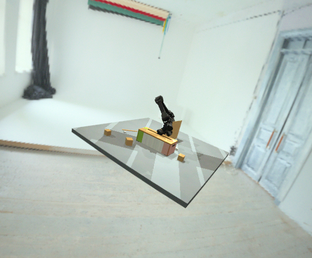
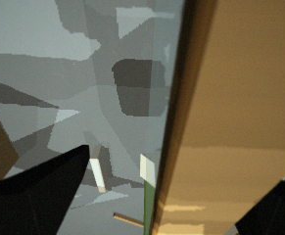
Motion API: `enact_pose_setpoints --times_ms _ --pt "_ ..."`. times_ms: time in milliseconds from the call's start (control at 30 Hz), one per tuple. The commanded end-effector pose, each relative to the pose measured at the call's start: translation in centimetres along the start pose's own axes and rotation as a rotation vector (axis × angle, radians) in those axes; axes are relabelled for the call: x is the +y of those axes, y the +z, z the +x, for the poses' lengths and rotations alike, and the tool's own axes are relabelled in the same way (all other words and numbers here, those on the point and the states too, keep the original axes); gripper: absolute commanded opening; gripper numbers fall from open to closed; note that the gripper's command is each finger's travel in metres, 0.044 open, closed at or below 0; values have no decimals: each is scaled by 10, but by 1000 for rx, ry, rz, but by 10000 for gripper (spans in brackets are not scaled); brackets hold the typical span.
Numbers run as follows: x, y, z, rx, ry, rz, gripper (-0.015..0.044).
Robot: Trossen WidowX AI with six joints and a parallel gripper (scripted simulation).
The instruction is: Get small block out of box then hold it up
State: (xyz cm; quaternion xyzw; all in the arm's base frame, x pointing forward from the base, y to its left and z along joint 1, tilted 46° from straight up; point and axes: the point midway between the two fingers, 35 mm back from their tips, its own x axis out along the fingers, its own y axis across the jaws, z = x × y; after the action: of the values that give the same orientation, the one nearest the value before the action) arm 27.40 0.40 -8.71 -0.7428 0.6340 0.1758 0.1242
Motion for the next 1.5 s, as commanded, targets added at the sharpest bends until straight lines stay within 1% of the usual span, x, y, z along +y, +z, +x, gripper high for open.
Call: enact_pose_setpoints --times_ms 0,1033,1467 --pt "-1 4 -2 -2 -2 4 400" --pt "-1 -22 7 -1 -1 3 400" --pt "-1 -13 4 -1 -1 4 400"
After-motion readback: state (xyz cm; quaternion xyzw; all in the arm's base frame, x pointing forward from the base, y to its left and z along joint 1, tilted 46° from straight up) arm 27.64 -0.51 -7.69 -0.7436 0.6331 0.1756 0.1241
